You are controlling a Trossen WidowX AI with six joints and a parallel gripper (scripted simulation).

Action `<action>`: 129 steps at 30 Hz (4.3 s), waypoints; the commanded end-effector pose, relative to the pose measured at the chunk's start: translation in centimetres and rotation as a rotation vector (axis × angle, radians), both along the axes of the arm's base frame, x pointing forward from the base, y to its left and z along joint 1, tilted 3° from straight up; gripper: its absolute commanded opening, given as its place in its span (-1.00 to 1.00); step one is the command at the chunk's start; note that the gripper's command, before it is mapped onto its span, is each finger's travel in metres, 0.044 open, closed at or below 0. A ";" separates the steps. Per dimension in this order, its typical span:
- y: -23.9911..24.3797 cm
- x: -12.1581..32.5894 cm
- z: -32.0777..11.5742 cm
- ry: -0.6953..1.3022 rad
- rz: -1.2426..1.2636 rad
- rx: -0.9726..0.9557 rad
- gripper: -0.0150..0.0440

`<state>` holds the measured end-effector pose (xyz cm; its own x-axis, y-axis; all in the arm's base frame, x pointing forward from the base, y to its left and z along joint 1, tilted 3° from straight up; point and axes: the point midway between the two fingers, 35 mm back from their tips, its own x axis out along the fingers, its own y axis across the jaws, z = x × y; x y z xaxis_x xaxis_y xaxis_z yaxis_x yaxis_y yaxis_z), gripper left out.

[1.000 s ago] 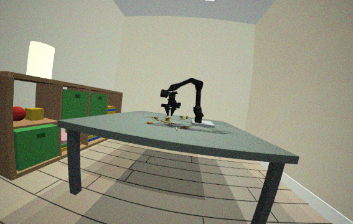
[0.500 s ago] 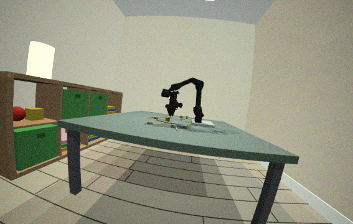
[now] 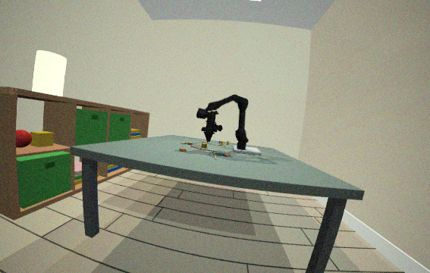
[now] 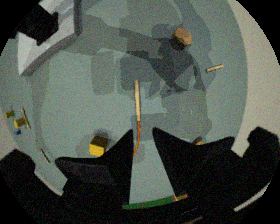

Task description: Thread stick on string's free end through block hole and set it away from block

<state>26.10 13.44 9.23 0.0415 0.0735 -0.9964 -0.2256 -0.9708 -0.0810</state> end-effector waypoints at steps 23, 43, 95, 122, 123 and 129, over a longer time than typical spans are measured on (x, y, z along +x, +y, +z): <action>0.2 0.3 -3.8 -0.002 0.003 -0.005 -0.08; 0.3 0.2 -6.0 -0.002 0.003 -0.005 -0.08; 0.1 0.1 -1.1 -0.002 0.007 0.001 -0.49; 0.0 0.7 -0.1 0.018 -0.233 0.009 -0.49; 0.1 0.8 -0.1 0.020 -0.269 0.011 -0.49; 0.1 1.5 0.1 0.036 -0.487 0.020 -0.49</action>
